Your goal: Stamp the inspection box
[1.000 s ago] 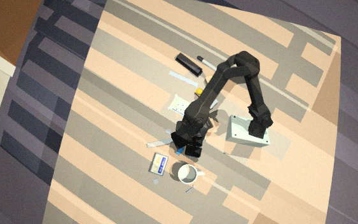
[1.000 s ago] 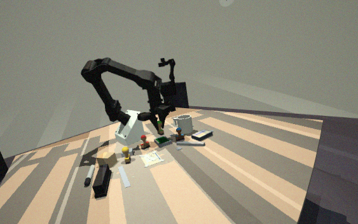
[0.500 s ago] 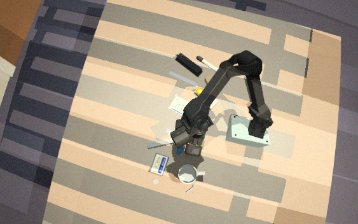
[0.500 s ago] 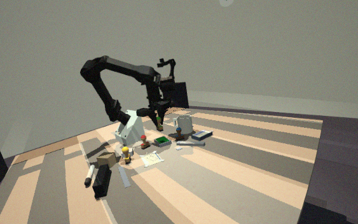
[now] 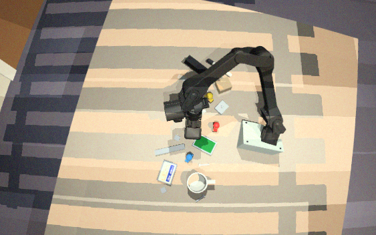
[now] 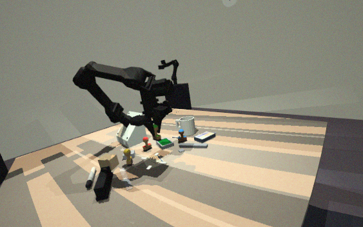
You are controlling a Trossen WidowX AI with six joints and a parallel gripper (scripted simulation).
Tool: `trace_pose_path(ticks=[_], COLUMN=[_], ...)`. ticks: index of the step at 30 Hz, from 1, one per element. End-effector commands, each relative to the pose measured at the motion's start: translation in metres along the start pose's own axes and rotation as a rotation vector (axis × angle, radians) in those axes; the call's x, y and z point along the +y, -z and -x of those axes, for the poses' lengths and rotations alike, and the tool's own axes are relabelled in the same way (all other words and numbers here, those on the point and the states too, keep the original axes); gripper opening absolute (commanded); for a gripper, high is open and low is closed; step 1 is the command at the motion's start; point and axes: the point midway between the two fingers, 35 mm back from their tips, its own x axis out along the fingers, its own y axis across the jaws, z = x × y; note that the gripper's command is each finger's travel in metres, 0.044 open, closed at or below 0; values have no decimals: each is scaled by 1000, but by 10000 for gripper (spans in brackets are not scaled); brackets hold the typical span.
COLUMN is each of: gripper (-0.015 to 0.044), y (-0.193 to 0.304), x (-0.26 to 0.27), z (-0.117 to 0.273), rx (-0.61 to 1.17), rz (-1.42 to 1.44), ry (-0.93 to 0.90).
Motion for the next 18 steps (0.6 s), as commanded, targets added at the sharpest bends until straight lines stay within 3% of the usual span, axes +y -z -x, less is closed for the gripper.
trace_pose_path(ticks=[1,18], gripper=[0,0], y=[-9,-13], x=[-29,-48], z=[1,-6], rx=[-4,-1], rz=[37,65], ry=[10,16])
